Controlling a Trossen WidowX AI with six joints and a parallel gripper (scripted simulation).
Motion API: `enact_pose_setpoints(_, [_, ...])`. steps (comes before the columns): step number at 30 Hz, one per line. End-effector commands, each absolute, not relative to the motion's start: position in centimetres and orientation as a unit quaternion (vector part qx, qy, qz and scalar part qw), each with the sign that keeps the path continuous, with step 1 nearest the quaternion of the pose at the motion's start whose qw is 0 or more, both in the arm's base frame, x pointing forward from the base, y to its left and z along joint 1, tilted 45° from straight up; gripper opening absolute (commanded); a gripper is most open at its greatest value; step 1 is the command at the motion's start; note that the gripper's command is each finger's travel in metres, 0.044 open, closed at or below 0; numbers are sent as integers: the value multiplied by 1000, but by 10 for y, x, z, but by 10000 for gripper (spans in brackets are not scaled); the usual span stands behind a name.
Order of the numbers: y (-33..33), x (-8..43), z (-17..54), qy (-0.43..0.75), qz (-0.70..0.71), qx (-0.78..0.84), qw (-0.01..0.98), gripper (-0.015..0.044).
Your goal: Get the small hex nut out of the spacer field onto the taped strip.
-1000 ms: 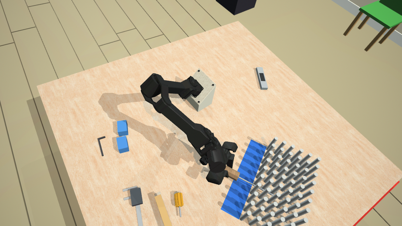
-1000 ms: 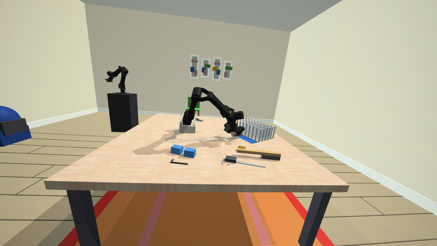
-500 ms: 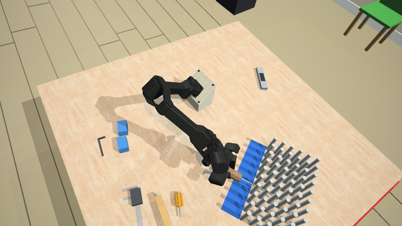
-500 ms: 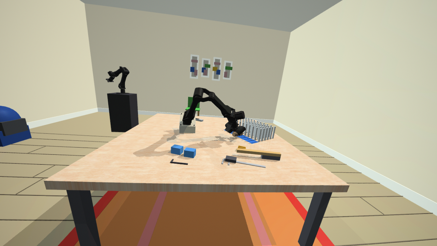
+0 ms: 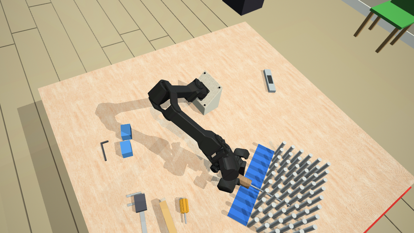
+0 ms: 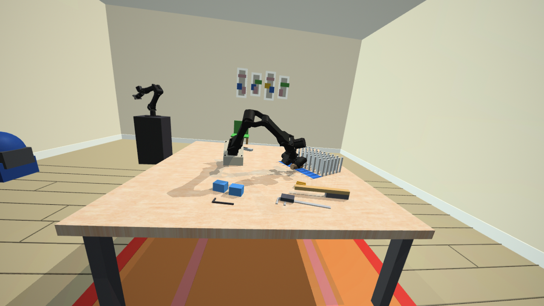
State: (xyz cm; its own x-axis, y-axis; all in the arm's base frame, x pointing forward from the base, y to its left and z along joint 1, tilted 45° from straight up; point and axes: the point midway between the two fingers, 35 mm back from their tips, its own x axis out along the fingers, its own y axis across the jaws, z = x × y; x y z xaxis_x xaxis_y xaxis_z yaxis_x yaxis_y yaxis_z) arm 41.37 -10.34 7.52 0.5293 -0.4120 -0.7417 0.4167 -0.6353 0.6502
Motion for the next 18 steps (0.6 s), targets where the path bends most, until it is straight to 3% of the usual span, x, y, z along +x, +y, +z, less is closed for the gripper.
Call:
enact_pose_setpoints(1, [-100, 420, 76, 0, -481, 766, 427, 0])
enact_pose_setpoints(18, [-96, 430, 72, 0, -480, 766, 427, 0])
